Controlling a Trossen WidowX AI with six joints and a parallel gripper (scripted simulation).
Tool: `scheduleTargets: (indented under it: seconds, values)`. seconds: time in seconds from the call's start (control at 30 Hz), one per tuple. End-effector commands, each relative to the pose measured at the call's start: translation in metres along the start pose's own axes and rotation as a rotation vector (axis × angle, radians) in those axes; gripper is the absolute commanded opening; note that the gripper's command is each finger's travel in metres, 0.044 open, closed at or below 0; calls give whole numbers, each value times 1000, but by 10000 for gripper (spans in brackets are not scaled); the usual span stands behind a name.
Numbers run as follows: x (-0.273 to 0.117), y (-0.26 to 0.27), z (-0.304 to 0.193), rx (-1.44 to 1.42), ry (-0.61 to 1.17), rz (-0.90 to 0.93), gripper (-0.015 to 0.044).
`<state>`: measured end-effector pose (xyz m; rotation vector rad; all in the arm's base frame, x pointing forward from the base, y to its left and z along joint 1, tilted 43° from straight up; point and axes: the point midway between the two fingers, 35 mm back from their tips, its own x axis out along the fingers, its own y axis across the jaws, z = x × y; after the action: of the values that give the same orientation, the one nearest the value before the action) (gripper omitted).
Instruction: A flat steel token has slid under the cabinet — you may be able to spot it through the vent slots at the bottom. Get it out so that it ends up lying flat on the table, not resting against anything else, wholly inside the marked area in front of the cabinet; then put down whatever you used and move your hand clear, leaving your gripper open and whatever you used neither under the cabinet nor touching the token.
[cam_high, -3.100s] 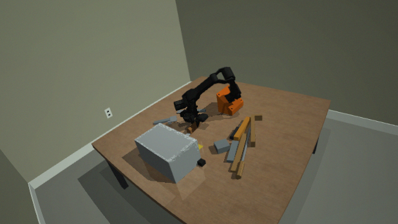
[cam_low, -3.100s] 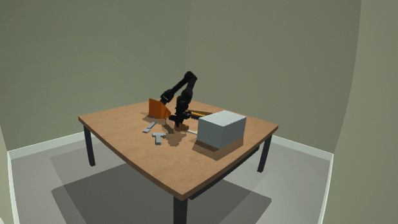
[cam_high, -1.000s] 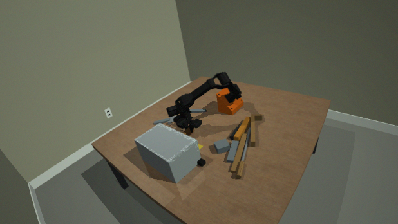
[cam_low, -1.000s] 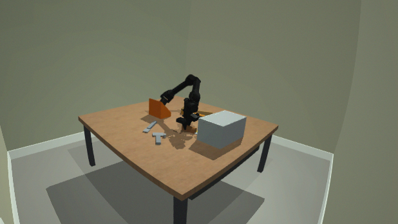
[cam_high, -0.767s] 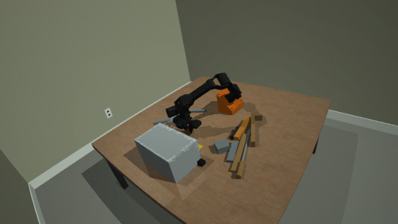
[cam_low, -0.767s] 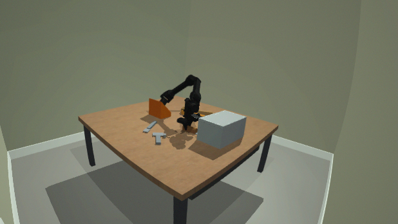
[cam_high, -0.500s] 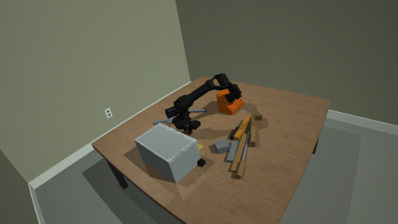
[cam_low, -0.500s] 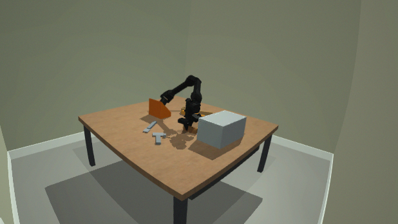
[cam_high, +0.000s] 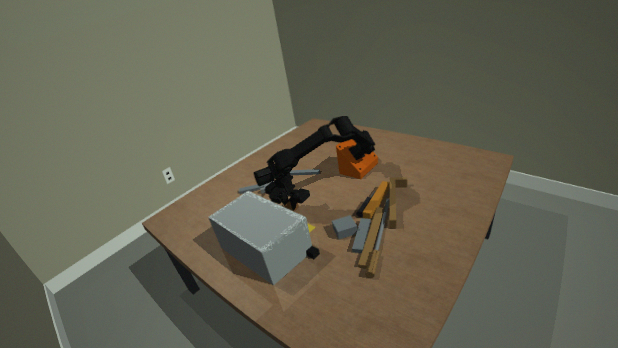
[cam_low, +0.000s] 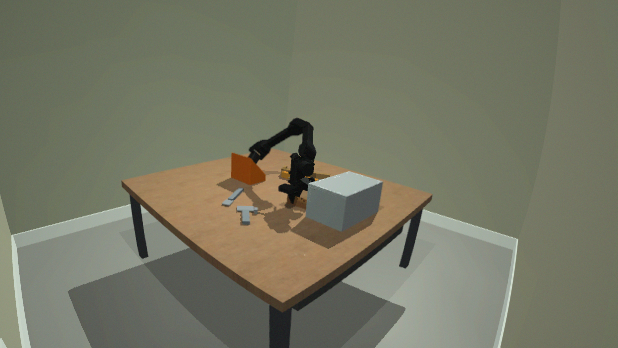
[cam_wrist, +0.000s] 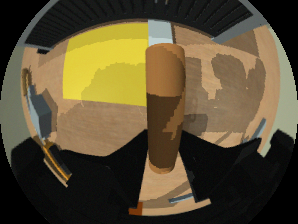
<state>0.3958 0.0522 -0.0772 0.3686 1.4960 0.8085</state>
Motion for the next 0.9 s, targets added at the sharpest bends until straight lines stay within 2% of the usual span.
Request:
scheduleTargets:
  seconds: [0.0,0.87]
  values:
    - [0,0,5,-1,-2,-2,0]
    - [1,11,22,-1,-3,-1,0]
